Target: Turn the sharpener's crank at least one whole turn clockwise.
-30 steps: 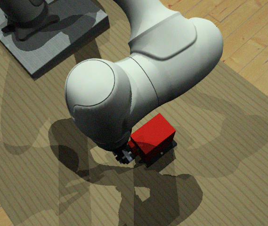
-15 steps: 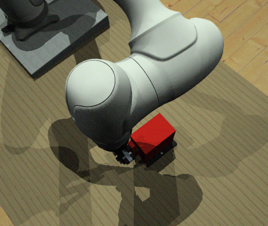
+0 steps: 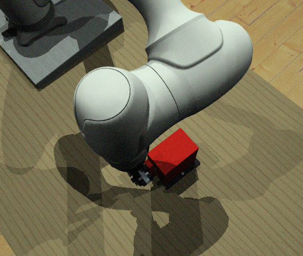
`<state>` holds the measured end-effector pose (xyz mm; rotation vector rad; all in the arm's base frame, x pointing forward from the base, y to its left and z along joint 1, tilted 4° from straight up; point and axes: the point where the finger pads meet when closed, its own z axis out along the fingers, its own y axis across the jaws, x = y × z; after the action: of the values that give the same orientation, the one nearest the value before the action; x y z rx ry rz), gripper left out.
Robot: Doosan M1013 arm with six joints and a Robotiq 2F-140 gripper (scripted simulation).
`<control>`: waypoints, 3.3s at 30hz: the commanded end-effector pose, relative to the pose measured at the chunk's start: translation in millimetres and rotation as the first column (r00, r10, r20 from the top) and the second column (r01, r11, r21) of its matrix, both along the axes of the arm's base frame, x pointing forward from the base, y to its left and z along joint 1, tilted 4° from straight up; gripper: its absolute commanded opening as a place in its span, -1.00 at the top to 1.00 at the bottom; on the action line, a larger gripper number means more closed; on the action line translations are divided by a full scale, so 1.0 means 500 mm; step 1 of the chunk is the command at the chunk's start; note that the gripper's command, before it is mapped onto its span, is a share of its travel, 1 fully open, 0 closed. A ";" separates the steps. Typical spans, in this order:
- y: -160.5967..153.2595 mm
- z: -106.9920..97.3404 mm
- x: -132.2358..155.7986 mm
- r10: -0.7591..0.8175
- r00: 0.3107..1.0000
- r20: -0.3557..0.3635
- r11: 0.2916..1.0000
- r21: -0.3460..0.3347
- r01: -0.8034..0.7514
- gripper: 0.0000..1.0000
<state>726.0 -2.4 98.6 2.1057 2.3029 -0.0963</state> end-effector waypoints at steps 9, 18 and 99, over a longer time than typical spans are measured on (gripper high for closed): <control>0.000 0.000 0.000 0.000 1.000 0.000 1.000 0.000 0.000 1.00; 0.001 0.001 0.014 0.000 1.000 0.000 1.000 0.000 0.000 1.00; 0.001 0.001 0.014 0.000 1.000 0.000 1.000 0.000 0.000 0.36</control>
<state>733.0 -1.7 98.8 2.1057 2.3028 -0.0962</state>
